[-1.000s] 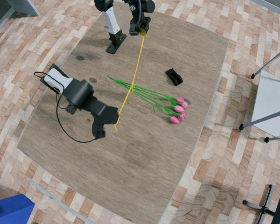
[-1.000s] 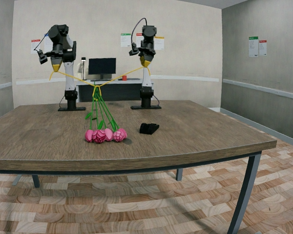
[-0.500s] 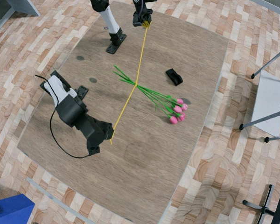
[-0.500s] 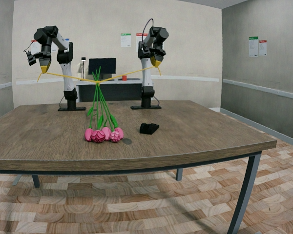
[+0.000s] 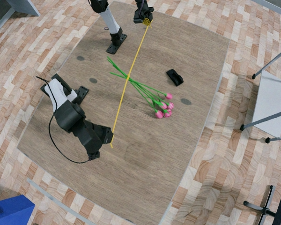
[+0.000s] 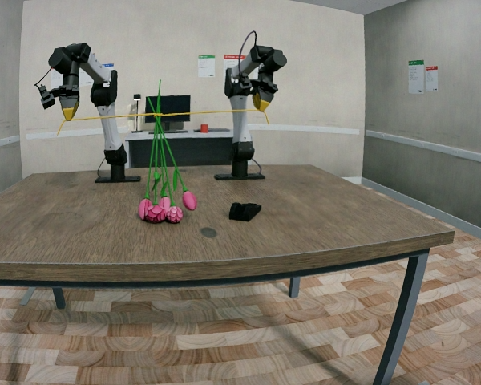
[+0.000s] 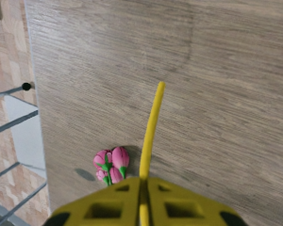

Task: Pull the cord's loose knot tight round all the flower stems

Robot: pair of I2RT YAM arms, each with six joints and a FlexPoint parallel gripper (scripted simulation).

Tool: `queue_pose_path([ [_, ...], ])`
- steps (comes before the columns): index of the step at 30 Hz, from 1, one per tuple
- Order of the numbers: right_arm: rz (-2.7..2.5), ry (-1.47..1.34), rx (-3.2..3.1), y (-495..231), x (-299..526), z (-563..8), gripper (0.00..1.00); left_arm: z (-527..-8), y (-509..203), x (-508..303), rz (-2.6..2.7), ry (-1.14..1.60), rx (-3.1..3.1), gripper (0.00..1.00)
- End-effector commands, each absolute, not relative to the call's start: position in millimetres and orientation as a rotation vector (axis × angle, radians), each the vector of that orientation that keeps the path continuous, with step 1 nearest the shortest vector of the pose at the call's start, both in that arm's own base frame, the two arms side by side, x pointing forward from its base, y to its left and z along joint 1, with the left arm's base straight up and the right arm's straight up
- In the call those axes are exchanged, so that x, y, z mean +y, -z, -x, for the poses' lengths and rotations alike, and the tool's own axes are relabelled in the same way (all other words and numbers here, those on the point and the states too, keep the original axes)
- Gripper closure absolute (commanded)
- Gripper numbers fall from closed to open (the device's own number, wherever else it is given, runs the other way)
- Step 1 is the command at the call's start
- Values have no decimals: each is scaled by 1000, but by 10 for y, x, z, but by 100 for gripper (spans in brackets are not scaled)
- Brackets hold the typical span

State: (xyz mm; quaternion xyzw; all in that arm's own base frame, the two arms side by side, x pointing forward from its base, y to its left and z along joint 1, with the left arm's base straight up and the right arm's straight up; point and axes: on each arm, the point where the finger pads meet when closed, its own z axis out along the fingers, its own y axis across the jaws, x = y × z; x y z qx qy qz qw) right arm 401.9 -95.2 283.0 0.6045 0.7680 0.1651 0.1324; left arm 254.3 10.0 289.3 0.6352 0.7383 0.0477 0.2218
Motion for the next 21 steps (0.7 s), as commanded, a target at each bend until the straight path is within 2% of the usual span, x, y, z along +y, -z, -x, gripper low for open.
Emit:
queue_pose_path([
  [1, -1711, -435, 2138, -2963, -1154, -4037, 100, -2531, -2883, 214, -1754, -217, 2061, 100],
  [15, -1710, -435, 2138, -2336, -1140, -4045, 100, -2551, -2255, 177, -1743, -212, 2056, 100],
  [21, -1710, -435, 2138, -1809, -1142, -4052, 100, -2549, -1725, 194, -1746, -216, 2066, 100],
])
